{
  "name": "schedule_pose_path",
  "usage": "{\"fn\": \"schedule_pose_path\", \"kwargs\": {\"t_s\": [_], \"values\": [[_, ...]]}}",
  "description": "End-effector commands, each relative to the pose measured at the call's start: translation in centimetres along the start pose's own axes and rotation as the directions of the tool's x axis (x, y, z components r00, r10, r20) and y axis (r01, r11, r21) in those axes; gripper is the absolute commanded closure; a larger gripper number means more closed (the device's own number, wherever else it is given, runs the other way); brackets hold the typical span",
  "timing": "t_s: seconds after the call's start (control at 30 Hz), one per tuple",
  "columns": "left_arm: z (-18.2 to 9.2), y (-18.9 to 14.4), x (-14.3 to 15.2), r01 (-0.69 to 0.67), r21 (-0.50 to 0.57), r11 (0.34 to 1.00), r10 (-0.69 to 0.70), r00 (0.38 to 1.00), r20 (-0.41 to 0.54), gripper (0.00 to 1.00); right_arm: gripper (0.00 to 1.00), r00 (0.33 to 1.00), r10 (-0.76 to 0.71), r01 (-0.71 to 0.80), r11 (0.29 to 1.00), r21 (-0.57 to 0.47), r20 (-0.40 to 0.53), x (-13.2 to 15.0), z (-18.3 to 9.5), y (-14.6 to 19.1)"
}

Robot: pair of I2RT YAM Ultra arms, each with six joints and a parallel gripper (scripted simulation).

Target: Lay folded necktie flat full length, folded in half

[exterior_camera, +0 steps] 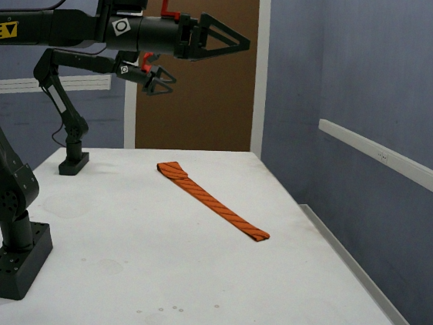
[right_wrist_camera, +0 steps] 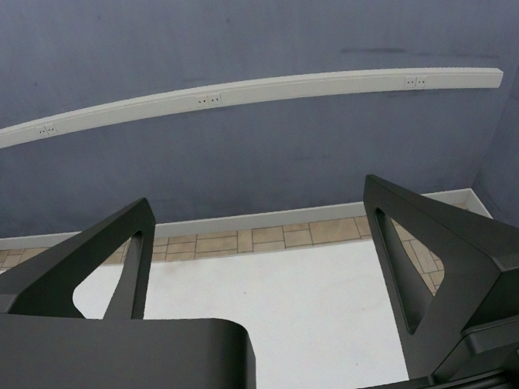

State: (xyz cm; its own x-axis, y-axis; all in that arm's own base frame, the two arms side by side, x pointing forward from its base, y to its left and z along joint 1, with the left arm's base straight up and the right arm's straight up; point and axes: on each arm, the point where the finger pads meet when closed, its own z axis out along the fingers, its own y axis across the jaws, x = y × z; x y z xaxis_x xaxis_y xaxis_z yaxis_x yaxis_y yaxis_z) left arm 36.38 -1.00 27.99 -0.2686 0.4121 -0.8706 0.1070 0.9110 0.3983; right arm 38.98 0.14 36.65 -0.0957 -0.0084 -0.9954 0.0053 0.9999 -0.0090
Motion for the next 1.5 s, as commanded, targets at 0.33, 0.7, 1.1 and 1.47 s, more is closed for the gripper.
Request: {"fn": "schedule_pose_path", "kwargs": {"t_s": [0.33, 0.7, 1.1, 1.47], "values": [[-0.4, -2.8, 5.1, -0.301, 0.001, 0.954, 0.299, 0.945, -0.132, 0.30, 0.00, 0.997, 0.010, -0.010, 1.000, -0.007, 0.075, -3.2, -1.0, -0.1], [-0.1, -5.2, 9.4, -0.480, 0.049, 0.876, 0.478, 0.847, -0.234, 0.36, 0.00, 0.997, 0.010, -0.010, 1.000, -0.007, 0.075, -3.2, -1.0, -0.1], [0.3, -7.6, 13.7, -0.633, 0.116, 0.766, 0.632, 0.706, -0.321, 0.42, 0.00, 0.997, 0.010, -0.010, 1.000, -0.007, 0.075, -3.2, -1.0, -0.1], [0.6, -9.6, 17.1, -0.733, 0.182, 0.655, 0.735, 0.563, -0.378, 0.49, 0.00, 0.997, 0.010, -0.010, 1.000, -0.007, 0.075, -3.2, -1.0, -0.1]]}}
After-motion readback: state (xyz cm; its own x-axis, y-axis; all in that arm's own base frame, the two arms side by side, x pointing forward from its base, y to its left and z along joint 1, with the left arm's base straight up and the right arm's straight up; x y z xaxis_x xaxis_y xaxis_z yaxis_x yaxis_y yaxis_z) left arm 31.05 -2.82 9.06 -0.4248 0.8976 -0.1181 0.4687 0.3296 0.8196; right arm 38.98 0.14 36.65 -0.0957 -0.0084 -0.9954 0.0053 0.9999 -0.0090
